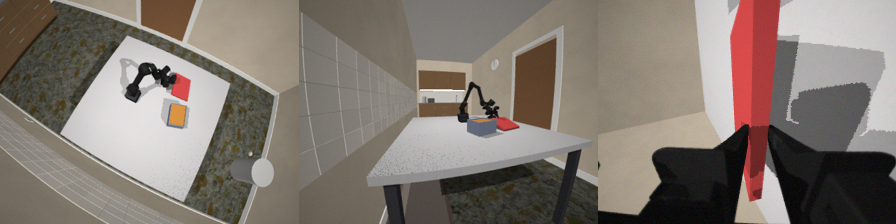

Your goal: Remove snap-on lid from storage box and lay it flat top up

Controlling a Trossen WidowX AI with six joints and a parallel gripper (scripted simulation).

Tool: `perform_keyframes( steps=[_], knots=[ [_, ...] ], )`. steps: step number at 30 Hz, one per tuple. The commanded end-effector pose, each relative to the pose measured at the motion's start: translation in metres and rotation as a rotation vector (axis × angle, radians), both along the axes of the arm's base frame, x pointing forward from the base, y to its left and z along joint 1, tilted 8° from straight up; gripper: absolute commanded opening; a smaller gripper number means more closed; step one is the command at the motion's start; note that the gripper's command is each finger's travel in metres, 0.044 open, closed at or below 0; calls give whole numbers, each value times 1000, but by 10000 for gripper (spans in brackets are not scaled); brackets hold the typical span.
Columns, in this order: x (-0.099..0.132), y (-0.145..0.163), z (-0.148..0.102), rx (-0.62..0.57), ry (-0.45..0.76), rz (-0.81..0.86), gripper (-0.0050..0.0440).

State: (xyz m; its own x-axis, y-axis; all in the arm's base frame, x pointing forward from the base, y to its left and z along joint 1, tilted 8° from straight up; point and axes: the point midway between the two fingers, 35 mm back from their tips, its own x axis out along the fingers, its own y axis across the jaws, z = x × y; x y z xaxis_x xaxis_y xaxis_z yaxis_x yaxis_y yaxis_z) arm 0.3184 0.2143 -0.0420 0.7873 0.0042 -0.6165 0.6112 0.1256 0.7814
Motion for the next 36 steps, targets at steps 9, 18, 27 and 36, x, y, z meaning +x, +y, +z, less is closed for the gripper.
perform_keyframes(
  steps=[9, 18, 27, 36],
  knots=[
    [-2, -1, -5, -1, 2, 0, 96],
    [-3, -1, -8, -1, 2, 0, 100],
    [-4, -2, -11, -1, 2, 0, 106],
    [-6, -3, -14, -1, 2, 0, 110]
  ],
)
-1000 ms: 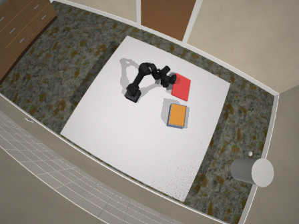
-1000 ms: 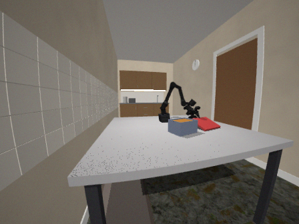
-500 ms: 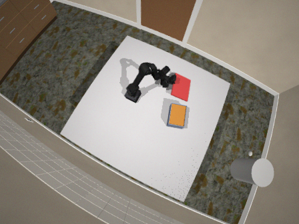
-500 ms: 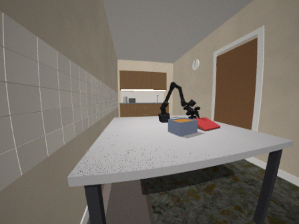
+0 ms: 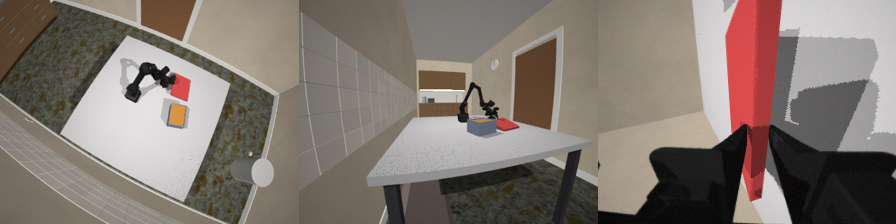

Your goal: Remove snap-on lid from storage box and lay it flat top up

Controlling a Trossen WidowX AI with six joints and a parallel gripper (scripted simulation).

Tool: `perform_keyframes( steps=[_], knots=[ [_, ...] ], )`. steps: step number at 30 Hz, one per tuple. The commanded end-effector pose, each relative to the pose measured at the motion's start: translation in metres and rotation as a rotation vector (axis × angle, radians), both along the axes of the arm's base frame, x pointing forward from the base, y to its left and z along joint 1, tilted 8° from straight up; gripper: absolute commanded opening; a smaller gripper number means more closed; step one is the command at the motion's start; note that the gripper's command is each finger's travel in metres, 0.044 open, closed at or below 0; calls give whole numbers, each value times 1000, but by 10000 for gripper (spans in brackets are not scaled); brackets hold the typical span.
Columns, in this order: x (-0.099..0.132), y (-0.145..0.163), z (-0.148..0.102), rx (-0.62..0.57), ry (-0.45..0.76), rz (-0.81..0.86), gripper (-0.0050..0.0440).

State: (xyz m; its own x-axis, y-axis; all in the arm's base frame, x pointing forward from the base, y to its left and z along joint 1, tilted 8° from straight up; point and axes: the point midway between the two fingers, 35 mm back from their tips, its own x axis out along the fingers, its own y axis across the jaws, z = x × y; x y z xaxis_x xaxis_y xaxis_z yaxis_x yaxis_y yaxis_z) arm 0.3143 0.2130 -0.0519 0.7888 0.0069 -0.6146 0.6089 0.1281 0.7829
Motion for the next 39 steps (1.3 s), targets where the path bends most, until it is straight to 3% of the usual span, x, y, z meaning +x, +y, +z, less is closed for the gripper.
perform_keyframes(
  steps=[1, 39],
  knots=[
    [-2, -1, -5, -1, 4, -4, 111],
    [-6, -3, -18, -1, 4, -4, 131]
  ],
)
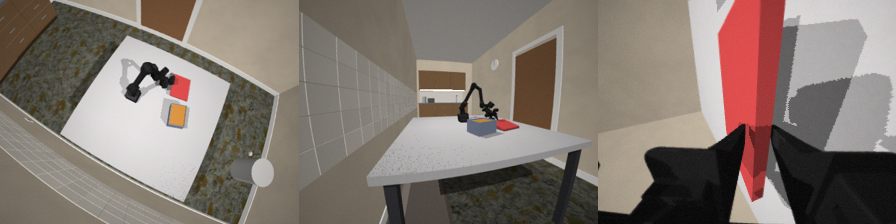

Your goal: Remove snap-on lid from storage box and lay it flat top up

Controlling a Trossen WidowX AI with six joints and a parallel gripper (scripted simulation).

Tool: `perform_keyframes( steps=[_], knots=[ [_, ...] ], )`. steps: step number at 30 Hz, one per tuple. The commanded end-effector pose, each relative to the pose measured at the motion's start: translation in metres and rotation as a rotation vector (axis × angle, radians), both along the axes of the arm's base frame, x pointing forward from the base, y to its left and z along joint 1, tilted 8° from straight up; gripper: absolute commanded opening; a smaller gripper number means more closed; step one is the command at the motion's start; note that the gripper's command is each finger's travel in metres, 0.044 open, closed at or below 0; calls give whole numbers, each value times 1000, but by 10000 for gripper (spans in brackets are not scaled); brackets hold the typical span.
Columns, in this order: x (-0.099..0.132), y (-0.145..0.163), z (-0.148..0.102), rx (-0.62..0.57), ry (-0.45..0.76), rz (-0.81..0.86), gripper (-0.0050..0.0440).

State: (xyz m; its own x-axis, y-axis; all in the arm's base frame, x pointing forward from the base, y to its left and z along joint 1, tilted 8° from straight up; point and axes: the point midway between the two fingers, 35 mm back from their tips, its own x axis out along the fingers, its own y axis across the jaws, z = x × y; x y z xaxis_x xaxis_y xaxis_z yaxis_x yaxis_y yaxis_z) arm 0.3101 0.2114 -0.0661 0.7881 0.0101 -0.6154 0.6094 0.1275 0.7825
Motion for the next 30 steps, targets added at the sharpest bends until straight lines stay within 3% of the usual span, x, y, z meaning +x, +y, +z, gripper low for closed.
perform_keyframes(
  steps=[1, 30],
  knots=[
    [-1, -2, -5, -4, 3, -6, 132],
    [-3, -3, -10, -4, 3, -6, 144]
  ],
)
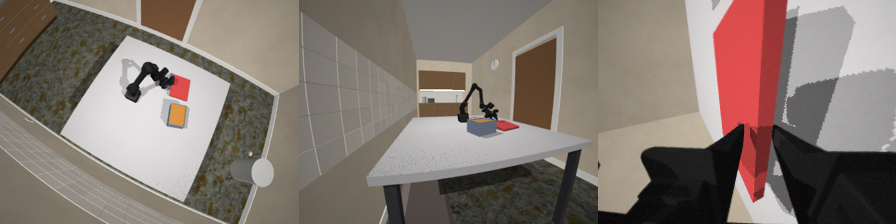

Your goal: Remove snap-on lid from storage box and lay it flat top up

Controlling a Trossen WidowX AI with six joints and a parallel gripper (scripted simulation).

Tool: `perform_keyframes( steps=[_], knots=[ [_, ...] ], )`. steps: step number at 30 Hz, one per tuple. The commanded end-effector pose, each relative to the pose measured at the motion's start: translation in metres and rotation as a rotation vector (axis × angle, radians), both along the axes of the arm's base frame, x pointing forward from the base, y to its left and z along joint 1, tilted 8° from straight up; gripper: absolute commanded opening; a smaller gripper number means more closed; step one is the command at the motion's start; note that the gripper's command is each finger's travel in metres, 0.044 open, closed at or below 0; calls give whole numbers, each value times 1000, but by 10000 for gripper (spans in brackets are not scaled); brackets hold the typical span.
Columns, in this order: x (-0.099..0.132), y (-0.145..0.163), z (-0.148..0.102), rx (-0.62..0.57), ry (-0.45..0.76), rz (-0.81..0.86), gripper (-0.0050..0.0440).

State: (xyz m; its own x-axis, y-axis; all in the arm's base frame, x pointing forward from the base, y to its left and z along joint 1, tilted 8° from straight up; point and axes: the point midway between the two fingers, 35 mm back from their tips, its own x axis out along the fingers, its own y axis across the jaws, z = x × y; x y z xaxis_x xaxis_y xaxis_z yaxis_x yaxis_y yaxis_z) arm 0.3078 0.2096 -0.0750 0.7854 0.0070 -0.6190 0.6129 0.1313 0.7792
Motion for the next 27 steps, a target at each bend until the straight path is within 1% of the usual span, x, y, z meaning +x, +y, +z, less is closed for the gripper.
perform_keyframes(
  steps=[1, 6, 7, 15, 18, 27],
  knots=[
    [0, -1, -1, 1, -1, -6, 144],
    [1, 1, 1, -35, 61, 1, 264],
    [1, 1, 1, -35, 61, 1, 275],
    [1, 1, 1, -35, 61, 1, 275],
    [-1, -3, -4, -50, 66, 4, 275],
    [-2, -3, -6, -50, 66, 4, 275]
  ],
)
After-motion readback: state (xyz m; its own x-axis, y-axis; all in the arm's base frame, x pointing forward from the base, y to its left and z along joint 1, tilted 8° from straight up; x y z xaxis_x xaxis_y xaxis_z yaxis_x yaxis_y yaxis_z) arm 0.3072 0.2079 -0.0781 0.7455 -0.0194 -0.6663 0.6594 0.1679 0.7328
